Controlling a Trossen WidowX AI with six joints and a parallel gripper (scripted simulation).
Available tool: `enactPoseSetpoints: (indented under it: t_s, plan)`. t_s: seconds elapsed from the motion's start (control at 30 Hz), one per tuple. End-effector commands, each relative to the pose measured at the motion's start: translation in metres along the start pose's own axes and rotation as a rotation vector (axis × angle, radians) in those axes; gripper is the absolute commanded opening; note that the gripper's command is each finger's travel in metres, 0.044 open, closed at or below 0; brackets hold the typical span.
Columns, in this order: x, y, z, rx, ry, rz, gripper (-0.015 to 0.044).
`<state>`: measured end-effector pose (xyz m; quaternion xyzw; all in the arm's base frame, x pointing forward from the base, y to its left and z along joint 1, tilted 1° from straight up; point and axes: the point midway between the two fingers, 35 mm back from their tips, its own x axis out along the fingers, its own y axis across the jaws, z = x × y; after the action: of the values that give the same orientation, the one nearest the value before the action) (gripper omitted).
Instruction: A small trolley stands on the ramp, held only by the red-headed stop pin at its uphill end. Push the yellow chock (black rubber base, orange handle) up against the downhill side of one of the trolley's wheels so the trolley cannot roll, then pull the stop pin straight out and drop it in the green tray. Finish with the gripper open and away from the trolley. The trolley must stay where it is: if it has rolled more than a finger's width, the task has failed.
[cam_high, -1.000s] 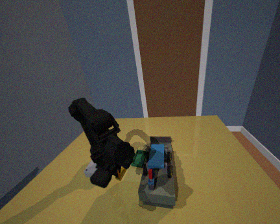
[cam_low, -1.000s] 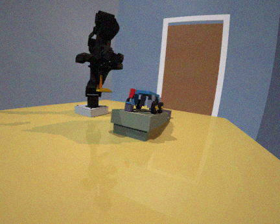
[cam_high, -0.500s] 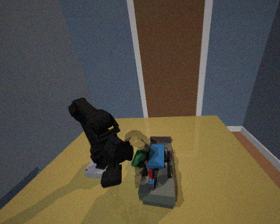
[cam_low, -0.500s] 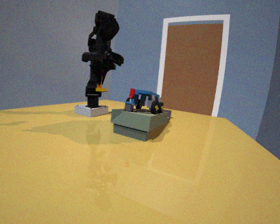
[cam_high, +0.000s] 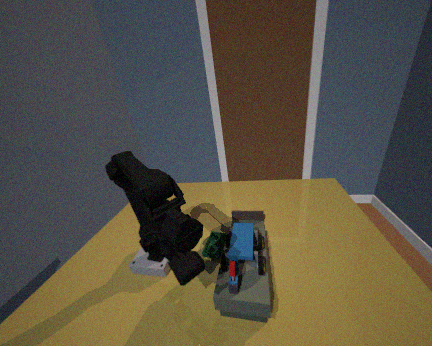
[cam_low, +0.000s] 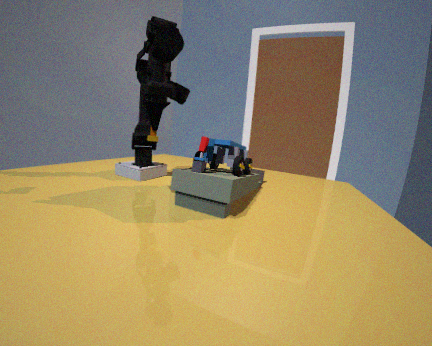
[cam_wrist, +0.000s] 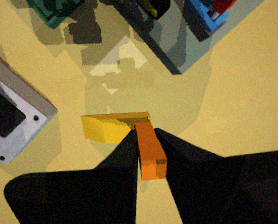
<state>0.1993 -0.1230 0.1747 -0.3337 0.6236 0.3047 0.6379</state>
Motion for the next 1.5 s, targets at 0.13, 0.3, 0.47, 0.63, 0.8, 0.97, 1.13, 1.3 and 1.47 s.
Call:
enactPoseSetpoints:
  t_s: [0.13,0.3,0.47,0.63,0.8,0.97,1.13,1.3,1.47]
  plan:
    - [-0.001,-0.001,0.001,-0.266,-0.005,-0.002,0.0000]
    - [-0.001,-0.001,0.001,-0.435,-0.005,-0.002,0.0000]
    - [-0.001,-0.001,0.001,-0.604,-0.006,-0.001,0.0000]
    - [-0.001,-0.001,0.001,-0.720,-0.006,-0.001,0.0000]
    - [-0.001,-0.001,0.001,-0.720,-0.006,-0.001,0.0000]
    - [0.000,0.005,0.012,-0.720,-0.008,-0.001,0.0000]
    - [0.000,0.013,0.028,-0.720,-0.010,-0.001,0.0000]
    - [0.000,0.019,0.044,-0.720,-0.012,-0.001,0.0000]
    - [0.000,0.026,0.060,-0.720,-0.013,-0.001,0.0000]
